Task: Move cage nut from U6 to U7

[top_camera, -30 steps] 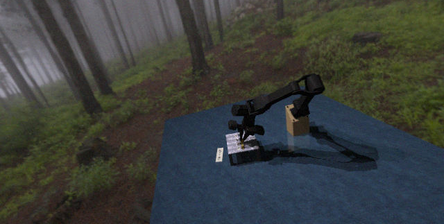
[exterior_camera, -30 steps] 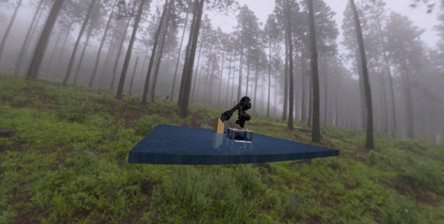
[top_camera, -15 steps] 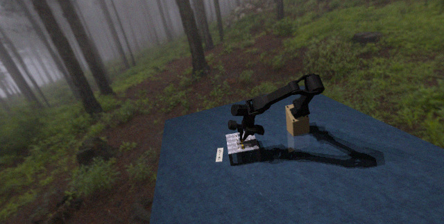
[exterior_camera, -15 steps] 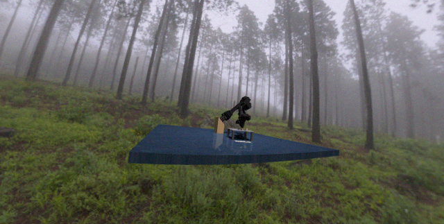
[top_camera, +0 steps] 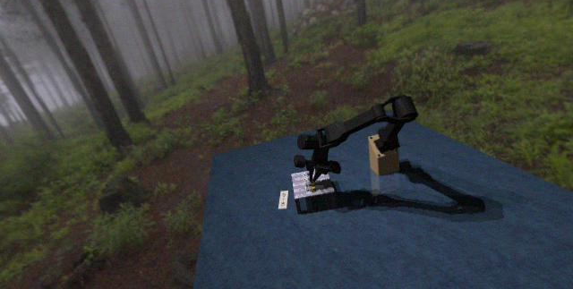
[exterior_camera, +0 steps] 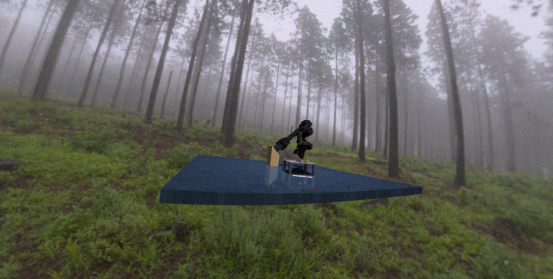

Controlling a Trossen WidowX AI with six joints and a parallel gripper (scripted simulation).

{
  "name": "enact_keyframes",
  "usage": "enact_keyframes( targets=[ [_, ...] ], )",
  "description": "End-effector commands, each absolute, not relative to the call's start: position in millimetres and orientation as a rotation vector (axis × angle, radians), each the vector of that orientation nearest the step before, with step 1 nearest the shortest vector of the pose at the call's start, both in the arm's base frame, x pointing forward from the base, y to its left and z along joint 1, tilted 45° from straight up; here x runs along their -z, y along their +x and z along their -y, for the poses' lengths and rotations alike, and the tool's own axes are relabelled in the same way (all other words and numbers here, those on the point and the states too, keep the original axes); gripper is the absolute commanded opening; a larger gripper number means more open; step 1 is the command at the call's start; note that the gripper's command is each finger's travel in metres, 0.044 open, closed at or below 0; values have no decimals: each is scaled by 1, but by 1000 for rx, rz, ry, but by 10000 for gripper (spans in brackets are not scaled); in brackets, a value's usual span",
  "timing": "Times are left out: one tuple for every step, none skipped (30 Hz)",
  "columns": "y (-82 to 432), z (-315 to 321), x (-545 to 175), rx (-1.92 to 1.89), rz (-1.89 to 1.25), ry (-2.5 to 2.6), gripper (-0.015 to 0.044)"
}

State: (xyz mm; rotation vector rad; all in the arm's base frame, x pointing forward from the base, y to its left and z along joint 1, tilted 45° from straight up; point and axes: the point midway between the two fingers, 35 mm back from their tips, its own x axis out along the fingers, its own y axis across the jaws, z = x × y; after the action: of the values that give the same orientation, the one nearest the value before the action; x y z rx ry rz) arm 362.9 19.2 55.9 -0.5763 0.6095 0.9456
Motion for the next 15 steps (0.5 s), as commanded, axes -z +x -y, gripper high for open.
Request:
enact_keyframes(
  targets=[
    [364,-19,-57,-952,-606,-578,27],
    [364,-19,-57,-952,-607,-578,27],
    [364,-19,-57,-952,-607,-578,27],
    [364,-19,-57,-953,-607,-578,27],
    [364,-19,-57,-954,-607,-578,27],
    [364,-19,-57,-955,-608,-578,27],
    [364,-19,-57,-957,-608,-577,27],
    [364,-19,-57,-958,-609,-577,27],
    [364,-19,-57,-958,-609,-577,27],
    [364,-19,-57,-959,-609,-577,27],
    [364,-19,-57,-960,-609,-577,27],
    [364,-19,-57,-960,-609,-576,27],
    [364,-19,-57,-960,-610,-576,27],
    [364,-19,-57,-961,-610,-576,27],
    [364,-19,-57,-962,-610,-576,27]
  ],
)
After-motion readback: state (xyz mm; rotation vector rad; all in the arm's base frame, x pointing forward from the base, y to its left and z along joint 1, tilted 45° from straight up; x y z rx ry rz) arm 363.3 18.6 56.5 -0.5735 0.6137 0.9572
